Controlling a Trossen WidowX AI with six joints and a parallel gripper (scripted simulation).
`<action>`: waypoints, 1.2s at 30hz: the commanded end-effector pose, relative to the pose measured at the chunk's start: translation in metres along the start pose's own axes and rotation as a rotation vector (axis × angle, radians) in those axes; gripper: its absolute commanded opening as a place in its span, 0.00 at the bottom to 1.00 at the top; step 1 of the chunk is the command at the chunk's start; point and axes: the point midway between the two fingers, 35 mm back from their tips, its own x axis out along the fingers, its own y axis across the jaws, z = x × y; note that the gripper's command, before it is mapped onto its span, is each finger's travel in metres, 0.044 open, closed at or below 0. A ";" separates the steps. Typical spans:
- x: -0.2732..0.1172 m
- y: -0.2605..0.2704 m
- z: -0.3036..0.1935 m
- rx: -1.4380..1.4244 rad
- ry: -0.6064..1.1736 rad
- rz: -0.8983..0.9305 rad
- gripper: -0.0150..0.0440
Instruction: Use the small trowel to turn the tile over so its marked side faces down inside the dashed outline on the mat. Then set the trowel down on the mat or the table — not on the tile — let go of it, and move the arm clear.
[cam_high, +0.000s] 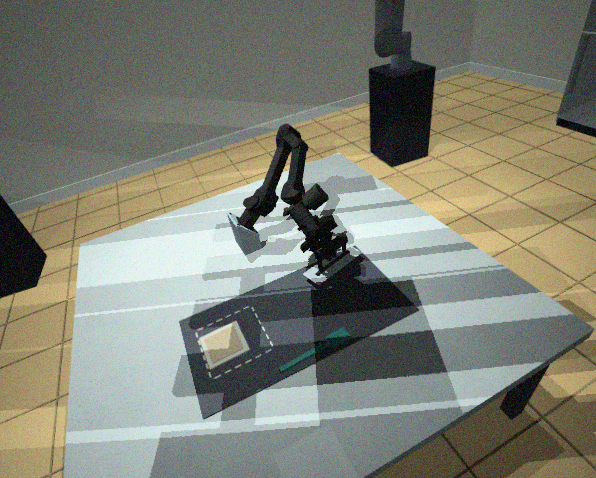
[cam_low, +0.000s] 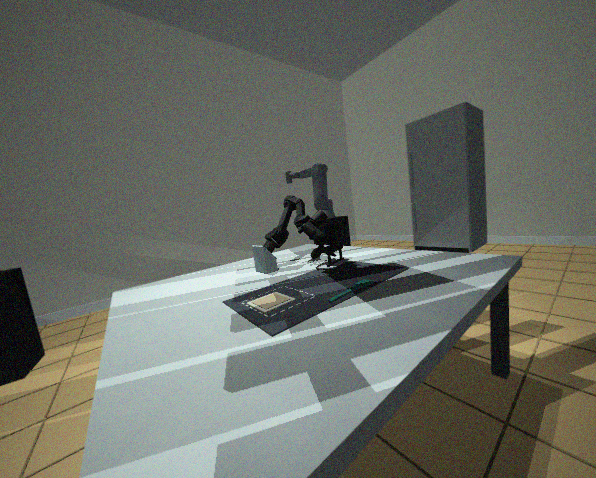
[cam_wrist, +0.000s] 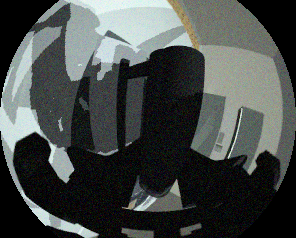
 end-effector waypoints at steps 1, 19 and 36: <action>0.004 0.003 -0.002 0.005 0.008 -0.012 0.25; 0.014 0.014 -0.001 0.004 0.009 -0.011 0.57; 0.007 0.013 -0.001 0.003 0.010 -0.010 0.76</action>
